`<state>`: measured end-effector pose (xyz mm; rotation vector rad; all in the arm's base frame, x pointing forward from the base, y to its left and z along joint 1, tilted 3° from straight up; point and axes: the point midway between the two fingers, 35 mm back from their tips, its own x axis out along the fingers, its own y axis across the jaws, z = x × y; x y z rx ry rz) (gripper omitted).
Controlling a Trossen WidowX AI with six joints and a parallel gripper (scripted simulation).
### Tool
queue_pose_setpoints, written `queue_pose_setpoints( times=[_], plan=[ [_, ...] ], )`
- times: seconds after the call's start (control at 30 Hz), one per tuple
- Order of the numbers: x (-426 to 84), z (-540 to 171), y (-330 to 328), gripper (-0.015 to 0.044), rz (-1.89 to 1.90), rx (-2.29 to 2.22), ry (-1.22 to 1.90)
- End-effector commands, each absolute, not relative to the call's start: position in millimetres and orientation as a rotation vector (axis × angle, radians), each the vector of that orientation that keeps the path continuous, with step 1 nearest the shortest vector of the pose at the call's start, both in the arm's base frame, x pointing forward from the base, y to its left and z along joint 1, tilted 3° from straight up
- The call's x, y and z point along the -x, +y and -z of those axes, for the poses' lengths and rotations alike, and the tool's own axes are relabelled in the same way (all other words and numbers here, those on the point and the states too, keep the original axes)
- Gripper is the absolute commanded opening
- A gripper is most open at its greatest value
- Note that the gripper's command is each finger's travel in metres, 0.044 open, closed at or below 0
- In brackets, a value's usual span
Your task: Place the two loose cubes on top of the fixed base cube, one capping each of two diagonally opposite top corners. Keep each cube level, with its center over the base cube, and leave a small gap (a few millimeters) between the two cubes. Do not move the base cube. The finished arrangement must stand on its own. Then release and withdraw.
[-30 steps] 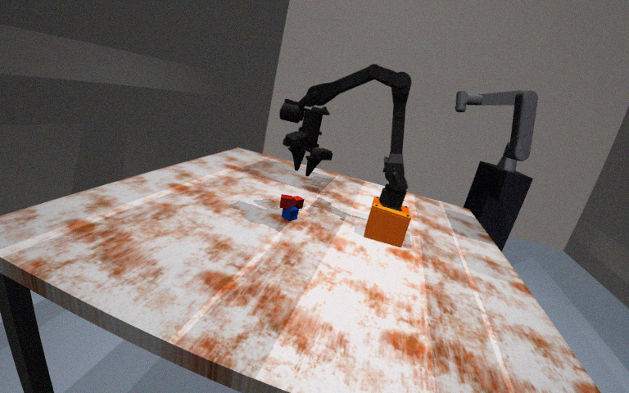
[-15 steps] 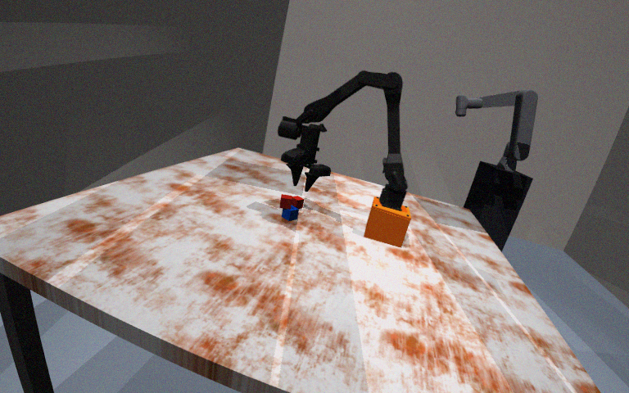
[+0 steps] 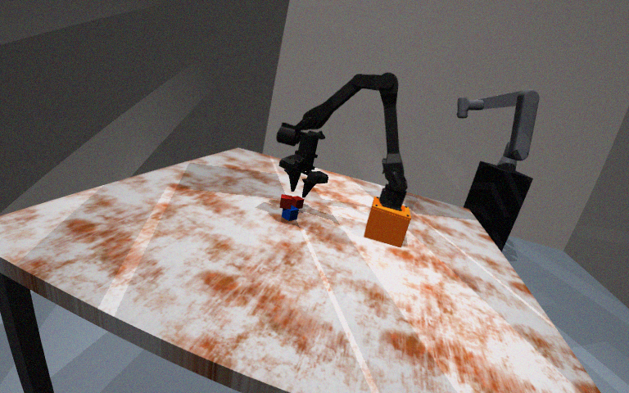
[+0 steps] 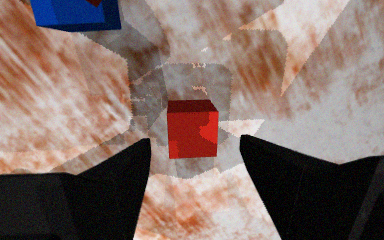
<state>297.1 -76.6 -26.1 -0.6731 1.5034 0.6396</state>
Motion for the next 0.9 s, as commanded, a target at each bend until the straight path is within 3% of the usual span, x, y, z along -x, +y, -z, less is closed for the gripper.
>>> queue_pose_setpoints(
  times=[0.0,0.5,0.7,0.87],
  plan=[
    [-296.3,33.9,-77.3,0.0265,-0.641,0.677,1.507],
    [-295.2,55.9,-77.9,0.0265,-0.642,0.677,1.507],
    [-295.2,55.9,-77.9,0.0108,-0.642,0.677,1.507],
    [-295.6,53.9,-78.0,0.0105,-0.642,0.677,1.507]
  ],
)
